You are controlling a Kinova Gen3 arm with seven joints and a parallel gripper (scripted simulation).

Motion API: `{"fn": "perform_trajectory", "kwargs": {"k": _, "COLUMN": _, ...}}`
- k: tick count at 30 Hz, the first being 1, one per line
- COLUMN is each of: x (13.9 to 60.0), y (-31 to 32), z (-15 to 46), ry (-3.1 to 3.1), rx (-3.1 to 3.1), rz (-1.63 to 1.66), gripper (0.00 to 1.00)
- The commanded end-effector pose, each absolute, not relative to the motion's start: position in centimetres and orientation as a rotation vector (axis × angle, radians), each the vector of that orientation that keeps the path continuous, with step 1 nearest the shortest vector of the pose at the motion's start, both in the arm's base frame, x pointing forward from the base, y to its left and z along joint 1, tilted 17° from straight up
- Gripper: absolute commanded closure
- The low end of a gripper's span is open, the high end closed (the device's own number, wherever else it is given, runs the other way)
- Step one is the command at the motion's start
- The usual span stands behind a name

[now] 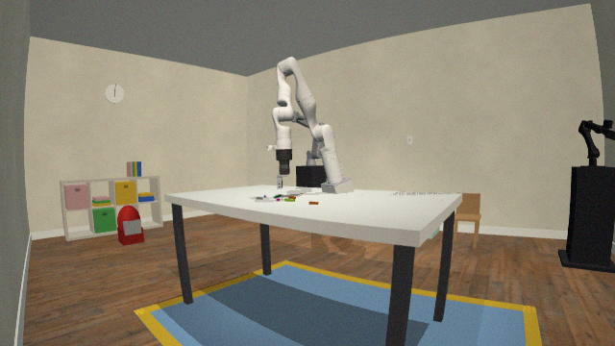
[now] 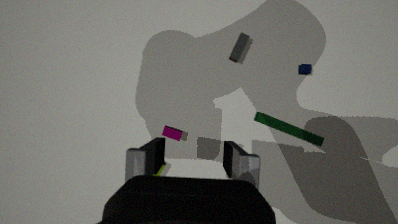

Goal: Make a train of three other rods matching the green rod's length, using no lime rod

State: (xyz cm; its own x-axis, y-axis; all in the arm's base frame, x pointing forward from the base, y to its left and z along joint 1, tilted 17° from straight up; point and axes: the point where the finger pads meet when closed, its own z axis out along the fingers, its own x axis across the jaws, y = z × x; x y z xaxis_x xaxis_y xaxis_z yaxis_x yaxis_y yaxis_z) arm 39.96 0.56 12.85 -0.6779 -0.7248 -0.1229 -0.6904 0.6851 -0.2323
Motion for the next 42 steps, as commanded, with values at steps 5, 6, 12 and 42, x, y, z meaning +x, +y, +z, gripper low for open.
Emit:
{"fn": "perform_trajectory", "kwargs": {"k": 5, "x": 39.9, "y": 3.5, "z": 12.4, "ry": 2.518, "rx": -1.555, "rz": -0.277, "gripper": 0.0}}
{"fn": "perform_trajectory", "kwargs": {"k": 6, "x": 39.9, "y": 3.5, "z": 12.4, "ry": 2.518, "rx": -1.555, "rz": -0.277, "gripper": 0.0}}
{"fn": "perform_trajectory", "kwargs": {"k": 12, "x": 39.6, "y": 6.6, "z": 12.1, "ry": 2.218, "rx": -2.011, "rz": -0.326, "gripper": 0.0}}
{"fn": "perform_trajectory", "kwargs": {"k": 42, "x": 37.8, "y": 15.0, "z": 11.7, "ry": 1.053, "rx": -2.887, "rz": -0.446, "gripper": 0.0}}
